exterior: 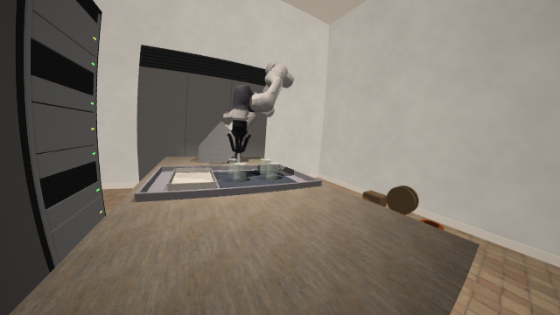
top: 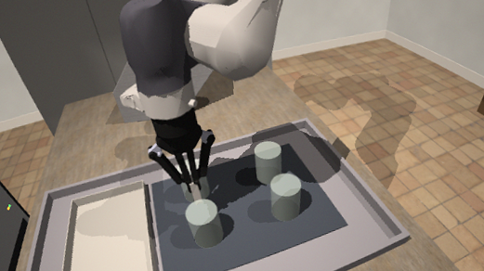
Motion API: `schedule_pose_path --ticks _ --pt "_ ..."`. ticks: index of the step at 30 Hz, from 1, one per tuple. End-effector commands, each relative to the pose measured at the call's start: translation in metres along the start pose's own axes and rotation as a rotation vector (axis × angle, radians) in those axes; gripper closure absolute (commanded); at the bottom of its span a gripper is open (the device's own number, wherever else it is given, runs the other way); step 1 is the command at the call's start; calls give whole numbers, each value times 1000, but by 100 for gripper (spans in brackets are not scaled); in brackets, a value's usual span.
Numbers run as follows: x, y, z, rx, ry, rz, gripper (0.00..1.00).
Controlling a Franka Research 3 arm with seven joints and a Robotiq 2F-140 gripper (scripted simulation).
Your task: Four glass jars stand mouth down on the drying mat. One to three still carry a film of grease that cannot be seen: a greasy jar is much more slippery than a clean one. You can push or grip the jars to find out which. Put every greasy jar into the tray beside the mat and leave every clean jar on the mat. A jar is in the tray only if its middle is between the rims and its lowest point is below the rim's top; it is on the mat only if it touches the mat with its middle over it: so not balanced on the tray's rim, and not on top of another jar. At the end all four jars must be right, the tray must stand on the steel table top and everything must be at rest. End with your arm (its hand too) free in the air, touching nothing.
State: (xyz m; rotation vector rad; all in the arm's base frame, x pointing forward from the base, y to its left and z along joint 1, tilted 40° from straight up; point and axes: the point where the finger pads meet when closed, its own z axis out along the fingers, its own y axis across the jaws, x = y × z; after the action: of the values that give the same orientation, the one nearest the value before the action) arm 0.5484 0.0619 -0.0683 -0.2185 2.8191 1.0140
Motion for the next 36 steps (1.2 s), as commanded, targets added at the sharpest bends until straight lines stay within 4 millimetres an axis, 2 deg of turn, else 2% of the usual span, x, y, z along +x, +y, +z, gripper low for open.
schedule_pose_path --ticks 1,36 --pt "0 0 0 -1 3 7 100" --pt "-4 -1 -1 -1 3 7 100"
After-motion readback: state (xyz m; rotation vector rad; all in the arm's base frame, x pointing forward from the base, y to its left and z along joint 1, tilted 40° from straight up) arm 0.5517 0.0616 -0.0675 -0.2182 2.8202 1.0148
